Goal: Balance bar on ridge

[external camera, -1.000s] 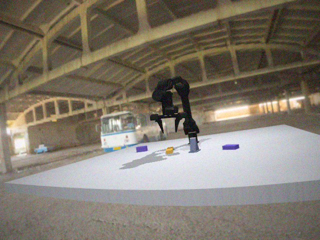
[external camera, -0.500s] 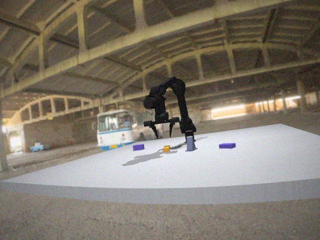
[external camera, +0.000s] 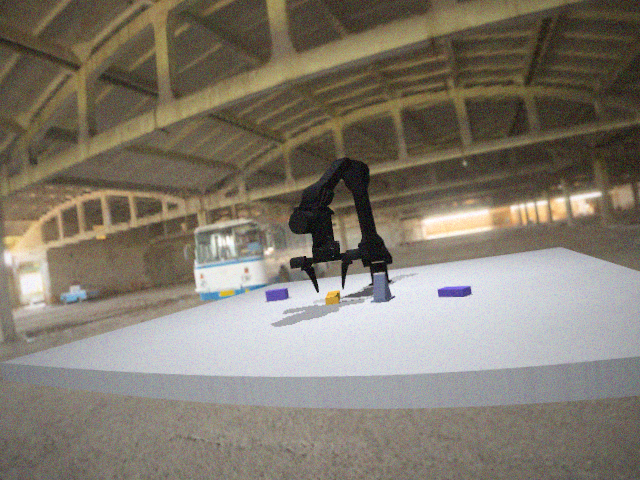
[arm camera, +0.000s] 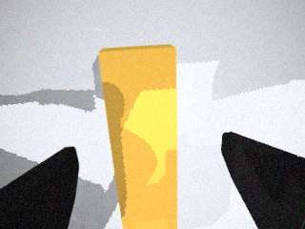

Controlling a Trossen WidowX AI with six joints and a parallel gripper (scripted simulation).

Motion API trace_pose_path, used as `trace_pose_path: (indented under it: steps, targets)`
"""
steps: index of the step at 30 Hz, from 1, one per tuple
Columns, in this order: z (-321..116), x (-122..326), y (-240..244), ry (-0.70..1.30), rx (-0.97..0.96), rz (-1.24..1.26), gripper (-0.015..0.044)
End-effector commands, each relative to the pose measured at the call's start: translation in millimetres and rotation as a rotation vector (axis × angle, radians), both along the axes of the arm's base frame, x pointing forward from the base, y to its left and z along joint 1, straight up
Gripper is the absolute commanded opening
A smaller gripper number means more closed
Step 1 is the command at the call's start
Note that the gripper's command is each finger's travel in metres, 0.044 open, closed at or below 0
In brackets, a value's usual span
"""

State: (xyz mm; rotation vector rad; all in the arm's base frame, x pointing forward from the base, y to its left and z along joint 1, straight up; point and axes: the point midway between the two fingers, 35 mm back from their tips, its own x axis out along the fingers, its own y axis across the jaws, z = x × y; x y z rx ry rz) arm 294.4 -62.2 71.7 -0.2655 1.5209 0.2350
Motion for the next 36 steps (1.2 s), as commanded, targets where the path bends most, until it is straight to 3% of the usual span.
trace_pose_path:
  steps: [1,28,34,36]
  targets:
    - [-8,-2,1,0.01,0.008,-0.004,0.0315]
    - [-24,-1,1,0.01,0.008,-0.004,0.0315]
    - [-23,-2,0,0.011,0.002,0.0,0.0157]
    - [-23,-2,0,0.011,0.002,0.0,0.0144]
